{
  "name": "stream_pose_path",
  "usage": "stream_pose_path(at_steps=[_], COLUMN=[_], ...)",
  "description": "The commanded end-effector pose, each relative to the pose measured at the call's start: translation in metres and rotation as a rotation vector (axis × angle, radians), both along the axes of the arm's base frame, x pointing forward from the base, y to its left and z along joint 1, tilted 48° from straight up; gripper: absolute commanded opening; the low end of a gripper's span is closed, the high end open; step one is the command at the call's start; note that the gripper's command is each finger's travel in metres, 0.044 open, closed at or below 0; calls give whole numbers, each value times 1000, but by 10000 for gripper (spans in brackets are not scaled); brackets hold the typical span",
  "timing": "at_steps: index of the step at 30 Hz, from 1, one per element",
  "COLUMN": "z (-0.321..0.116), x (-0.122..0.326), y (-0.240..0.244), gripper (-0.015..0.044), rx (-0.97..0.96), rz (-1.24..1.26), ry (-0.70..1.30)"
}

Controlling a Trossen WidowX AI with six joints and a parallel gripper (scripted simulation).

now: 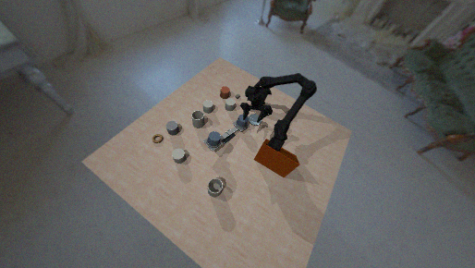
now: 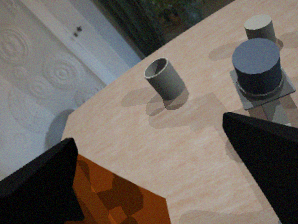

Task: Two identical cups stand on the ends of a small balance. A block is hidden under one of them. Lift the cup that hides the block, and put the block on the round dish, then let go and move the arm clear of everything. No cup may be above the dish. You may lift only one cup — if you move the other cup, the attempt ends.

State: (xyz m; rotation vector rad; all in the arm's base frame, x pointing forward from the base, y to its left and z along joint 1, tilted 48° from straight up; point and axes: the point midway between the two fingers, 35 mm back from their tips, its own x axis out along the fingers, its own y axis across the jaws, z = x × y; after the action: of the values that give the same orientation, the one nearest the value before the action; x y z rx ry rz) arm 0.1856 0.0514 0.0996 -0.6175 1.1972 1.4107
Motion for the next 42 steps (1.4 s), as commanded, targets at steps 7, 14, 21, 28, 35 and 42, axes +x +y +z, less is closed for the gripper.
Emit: stream_pose_path(at_steps=[7, 14, 21, 28, 35, 42], z=[-25, -39, -50, -60, -68, -73], x=[-14, -22, -29, -33, -36, -36], y=[3, 4, 3, 2, 2, 2], gripper=[440, 440, 440, 440, 440, 440], rx=[-246, -430, -612, -783, -930, -1046], rz=[-83, -148, -221, -301, -387, -482], ry=[136, 176, 171, 119, 22, -114])
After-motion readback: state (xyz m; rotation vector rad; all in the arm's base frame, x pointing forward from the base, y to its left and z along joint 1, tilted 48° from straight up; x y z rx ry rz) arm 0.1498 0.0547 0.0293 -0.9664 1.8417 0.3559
